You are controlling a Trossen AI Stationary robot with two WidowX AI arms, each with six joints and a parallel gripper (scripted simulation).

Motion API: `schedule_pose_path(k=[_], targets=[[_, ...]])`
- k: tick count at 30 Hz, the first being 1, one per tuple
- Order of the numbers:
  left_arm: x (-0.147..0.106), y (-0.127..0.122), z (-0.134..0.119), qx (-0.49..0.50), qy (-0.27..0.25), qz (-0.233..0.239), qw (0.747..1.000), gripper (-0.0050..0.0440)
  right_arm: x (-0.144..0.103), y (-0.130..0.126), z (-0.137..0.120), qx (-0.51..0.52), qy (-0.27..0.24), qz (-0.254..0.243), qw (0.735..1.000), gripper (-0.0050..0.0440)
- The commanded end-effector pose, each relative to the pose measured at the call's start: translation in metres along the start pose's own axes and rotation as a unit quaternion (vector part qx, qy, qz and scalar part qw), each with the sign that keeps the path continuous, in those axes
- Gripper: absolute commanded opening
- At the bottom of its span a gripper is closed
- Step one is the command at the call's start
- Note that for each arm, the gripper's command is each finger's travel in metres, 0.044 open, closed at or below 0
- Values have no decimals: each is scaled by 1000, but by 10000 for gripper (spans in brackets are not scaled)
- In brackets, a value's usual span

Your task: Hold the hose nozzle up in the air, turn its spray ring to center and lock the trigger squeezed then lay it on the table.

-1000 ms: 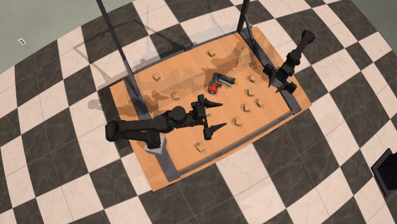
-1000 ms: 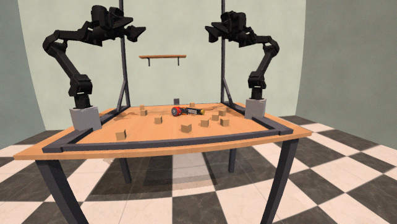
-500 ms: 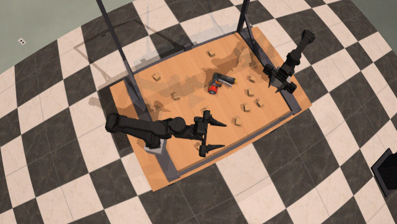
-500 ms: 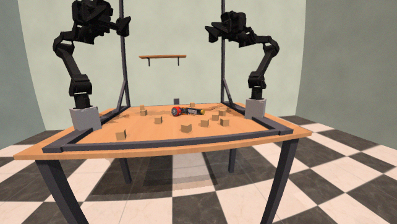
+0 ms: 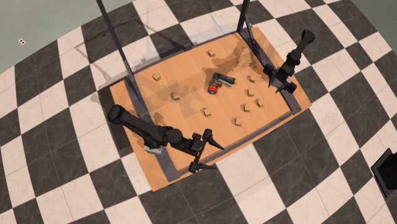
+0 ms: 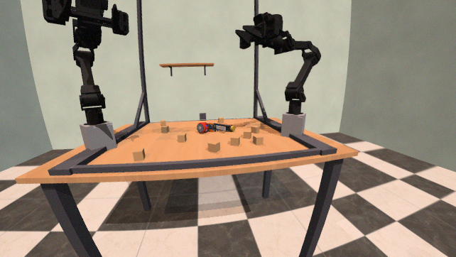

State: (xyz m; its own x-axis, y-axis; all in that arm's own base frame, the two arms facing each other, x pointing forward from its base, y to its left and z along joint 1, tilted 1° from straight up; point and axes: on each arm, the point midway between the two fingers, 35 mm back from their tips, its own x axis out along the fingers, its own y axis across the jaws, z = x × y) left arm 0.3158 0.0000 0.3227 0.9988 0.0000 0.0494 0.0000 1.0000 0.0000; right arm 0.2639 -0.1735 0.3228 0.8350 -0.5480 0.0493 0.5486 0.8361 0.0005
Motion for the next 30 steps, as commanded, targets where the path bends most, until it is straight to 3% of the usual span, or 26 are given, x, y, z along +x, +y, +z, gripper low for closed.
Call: schedule_pose_path(k=[1, 12, 20, 21, 30], targets=[[-1, 0, 6, -1, -7, 2, 1000, 185, 0, -26, 6, -2, -7, -39, 999, 406], [-1, 0, 6, -1, -7, 2, 1000, 185, -15, -99, 7, -9, -7, -157, 988, 406], [-1, 0, 6, -1, -7, 2, 1000, 185, -15, -98, 7, -9, -7, -153, 988, 406], [-1, 0, 6, -1, -7, 2, 1000, 367, -15, -98, 7, -9, -7, -155, 988, 406], [-1, 0, 6, -1, -7, 2, 1000, 367, -15, -98, 7, -9, -7, -155, 988, 406]])
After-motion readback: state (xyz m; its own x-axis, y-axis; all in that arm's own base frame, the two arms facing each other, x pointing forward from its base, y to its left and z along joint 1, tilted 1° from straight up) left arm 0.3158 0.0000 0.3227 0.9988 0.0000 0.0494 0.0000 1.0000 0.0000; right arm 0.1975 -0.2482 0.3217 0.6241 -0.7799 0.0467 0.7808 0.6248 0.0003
